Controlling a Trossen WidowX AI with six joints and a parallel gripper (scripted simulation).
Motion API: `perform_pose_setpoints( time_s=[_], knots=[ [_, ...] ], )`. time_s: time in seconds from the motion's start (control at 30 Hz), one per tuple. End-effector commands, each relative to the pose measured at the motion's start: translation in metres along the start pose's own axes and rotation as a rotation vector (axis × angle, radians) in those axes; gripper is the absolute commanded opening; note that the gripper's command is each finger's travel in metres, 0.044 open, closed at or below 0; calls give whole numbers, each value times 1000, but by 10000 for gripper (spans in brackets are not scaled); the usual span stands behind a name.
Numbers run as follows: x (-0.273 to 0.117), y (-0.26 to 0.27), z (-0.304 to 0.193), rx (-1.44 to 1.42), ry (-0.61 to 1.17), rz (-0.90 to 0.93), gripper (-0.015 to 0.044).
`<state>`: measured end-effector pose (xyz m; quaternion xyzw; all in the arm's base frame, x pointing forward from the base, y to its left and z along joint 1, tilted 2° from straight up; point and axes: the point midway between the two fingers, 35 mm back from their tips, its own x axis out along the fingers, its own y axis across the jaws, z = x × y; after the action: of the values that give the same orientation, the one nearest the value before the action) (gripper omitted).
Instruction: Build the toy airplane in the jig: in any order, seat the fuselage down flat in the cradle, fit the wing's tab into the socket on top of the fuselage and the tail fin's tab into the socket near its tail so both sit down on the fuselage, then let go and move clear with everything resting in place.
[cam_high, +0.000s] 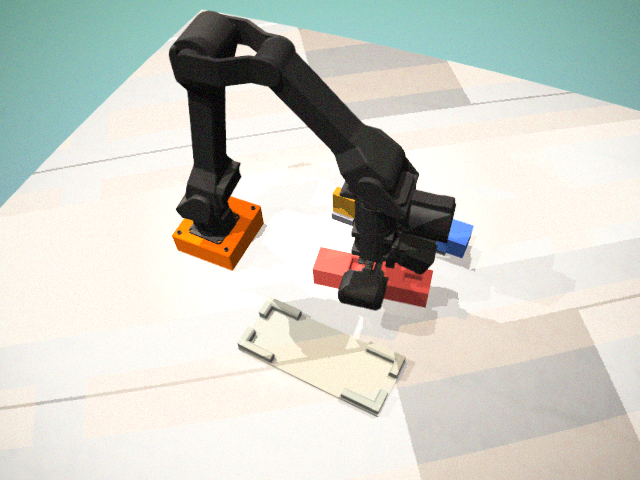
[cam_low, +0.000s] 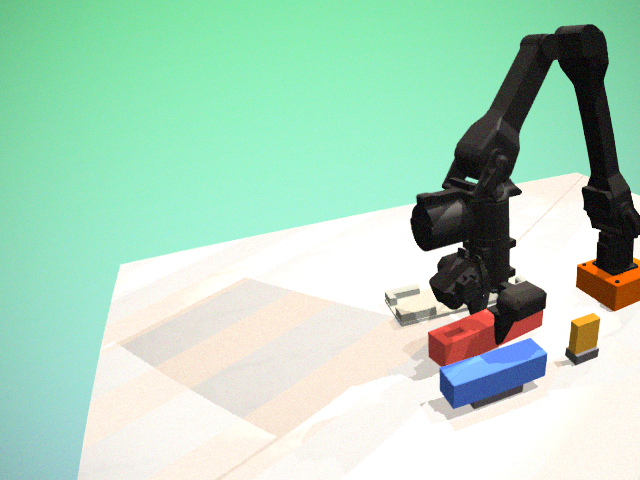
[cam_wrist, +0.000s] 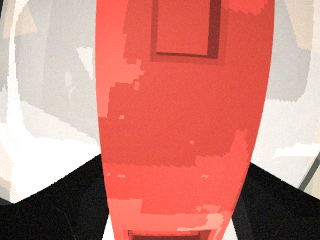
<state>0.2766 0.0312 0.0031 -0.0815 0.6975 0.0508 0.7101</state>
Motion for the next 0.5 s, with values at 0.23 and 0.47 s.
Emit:
perform_pose_setpoints(
  time_s=[0.23,0.47],
  knots=[
    [0,1,0,-4,0,4,98],
    [-18,0,4,-4,0,5,0]
  ],
)
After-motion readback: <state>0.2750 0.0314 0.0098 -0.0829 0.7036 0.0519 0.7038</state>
